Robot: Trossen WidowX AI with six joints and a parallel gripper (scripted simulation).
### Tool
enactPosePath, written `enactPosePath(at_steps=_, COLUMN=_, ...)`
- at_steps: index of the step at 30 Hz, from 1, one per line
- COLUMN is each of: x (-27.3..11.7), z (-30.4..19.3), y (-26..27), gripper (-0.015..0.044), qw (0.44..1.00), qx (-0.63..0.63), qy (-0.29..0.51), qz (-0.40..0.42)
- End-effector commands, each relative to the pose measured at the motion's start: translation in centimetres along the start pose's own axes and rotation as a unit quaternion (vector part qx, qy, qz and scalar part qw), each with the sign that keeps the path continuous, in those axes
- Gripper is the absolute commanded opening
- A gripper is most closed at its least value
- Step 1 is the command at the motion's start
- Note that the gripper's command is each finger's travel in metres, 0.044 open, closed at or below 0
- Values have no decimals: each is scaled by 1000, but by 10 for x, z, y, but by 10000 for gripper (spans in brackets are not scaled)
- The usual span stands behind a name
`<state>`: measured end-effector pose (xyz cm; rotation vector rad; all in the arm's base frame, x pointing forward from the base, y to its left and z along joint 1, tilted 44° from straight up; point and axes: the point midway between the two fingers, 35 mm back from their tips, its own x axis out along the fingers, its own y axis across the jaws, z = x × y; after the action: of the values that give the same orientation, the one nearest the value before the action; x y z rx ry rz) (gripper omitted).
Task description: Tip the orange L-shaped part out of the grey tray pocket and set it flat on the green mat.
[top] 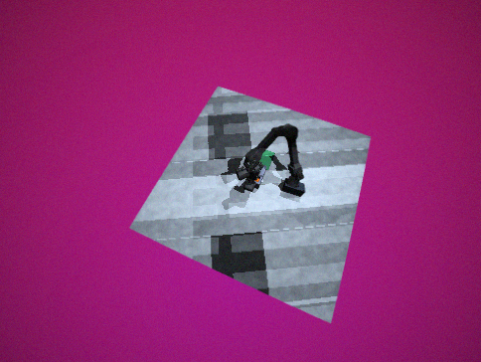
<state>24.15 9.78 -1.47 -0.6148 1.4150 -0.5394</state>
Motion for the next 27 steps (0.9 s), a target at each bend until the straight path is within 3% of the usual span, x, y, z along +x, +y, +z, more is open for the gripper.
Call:
enactPosePath(at_steps=1, x=5, z=0, y=-1, gripper=180, qw=1000, qx=-1, qy=-1, qz=-1)
enactPosePath(at_steps=27, x=39, z=0, y=-1, gripper=180, qw=1000, qx=-1, qy=-1, qz=-2)
